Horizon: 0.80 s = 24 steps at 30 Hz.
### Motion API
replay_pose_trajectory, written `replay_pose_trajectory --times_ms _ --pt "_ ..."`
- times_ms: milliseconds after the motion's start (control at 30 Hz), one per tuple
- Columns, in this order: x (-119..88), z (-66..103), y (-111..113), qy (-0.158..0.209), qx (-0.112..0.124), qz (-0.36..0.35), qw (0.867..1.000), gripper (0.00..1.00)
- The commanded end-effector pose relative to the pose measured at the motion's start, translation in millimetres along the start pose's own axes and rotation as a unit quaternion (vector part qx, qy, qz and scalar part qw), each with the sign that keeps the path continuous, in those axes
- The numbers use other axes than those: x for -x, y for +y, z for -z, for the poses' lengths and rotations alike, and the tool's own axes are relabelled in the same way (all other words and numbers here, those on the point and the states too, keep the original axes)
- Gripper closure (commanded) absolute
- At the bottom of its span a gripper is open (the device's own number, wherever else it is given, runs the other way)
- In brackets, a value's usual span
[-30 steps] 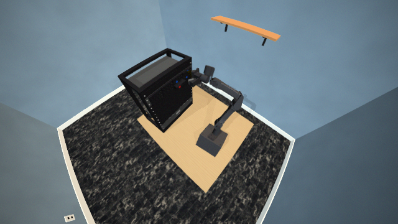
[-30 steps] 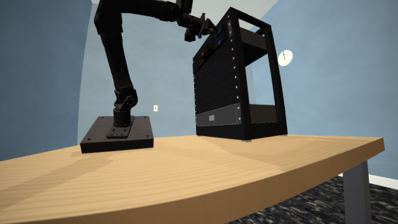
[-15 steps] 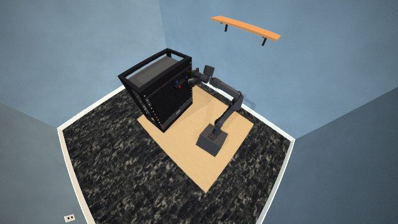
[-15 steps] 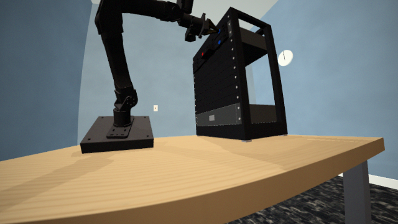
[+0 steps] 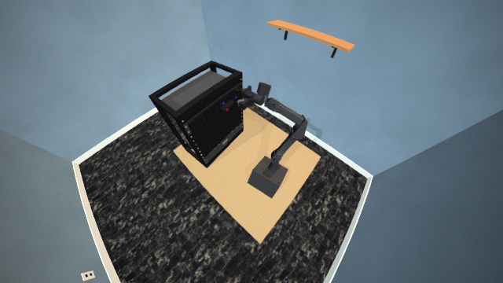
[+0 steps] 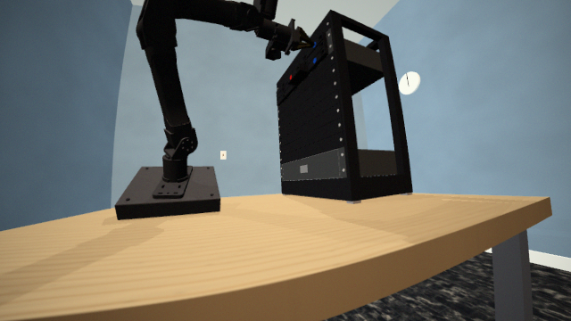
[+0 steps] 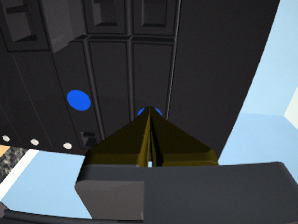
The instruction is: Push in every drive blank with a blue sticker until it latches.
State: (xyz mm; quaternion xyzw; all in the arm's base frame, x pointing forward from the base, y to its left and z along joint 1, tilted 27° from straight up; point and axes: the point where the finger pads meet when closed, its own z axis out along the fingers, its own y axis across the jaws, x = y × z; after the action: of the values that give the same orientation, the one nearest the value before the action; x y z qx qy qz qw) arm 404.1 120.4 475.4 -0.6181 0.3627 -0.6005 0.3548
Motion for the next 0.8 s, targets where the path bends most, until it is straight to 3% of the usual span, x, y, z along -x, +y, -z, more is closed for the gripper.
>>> replay_pose_trajectory --times_ms 0,767 --pt "5.0 -5.8 -26.4 -0.013 -0.044 -0.023 0.999 1.00" --pt "5.3 -8.7 -26.7 -0.013 -0.044 -0.023 0.999 1.00"
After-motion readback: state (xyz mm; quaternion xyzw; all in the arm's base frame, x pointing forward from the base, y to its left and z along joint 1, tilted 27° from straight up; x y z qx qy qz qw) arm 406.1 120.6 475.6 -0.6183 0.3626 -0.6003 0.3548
